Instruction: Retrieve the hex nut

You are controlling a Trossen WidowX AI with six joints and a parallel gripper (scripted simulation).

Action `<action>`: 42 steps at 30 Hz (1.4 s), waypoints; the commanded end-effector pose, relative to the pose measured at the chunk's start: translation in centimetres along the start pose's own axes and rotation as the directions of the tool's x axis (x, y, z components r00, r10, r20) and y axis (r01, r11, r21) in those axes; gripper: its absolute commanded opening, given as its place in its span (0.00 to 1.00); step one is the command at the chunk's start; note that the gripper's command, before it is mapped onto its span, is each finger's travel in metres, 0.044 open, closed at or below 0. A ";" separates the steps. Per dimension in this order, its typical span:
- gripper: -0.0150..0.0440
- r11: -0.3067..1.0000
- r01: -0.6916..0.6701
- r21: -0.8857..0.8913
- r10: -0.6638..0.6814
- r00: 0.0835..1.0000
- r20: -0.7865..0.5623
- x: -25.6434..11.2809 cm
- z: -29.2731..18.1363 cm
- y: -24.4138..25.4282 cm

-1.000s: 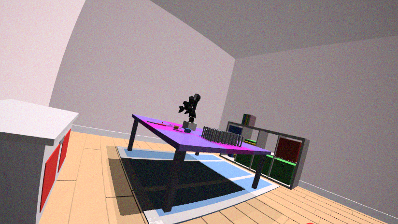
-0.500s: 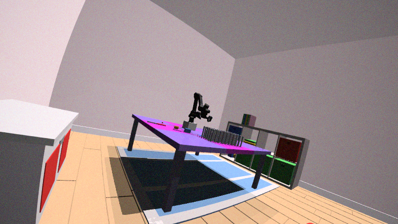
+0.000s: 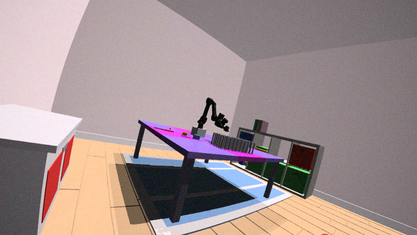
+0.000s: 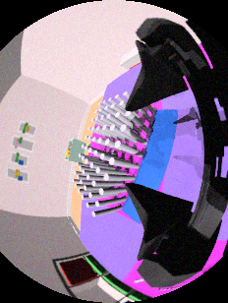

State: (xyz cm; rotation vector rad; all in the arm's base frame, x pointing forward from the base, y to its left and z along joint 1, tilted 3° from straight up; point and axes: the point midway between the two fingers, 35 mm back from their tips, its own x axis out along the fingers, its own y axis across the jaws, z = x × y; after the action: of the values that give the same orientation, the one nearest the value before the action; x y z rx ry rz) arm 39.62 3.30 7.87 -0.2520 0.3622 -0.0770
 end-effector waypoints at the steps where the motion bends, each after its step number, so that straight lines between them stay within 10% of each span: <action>1: 1.00 1.000 -0.005 -0.011 0.005 1.000 -0.006 0.0 -0.4 0.3; 28: 1.00 0.980 -0.074 -0.184 0.070 0.997 -0.024 -0.5 -0.1 2.7; 35: 1.00 0.473 -0.292 -0.831 0.343 0.930 -0.131 -4.9 0.1 13.2; 42: 1.00 -0.053 -0.213 -0.976 0.471 0.856 -0.213 -8.8 -0.3 18.4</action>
State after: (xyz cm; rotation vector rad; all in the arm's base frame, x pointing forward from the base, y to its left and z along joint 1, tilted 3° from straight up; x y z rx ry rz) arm 35.14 16.32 5.01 -1.1896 0.3944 0.5224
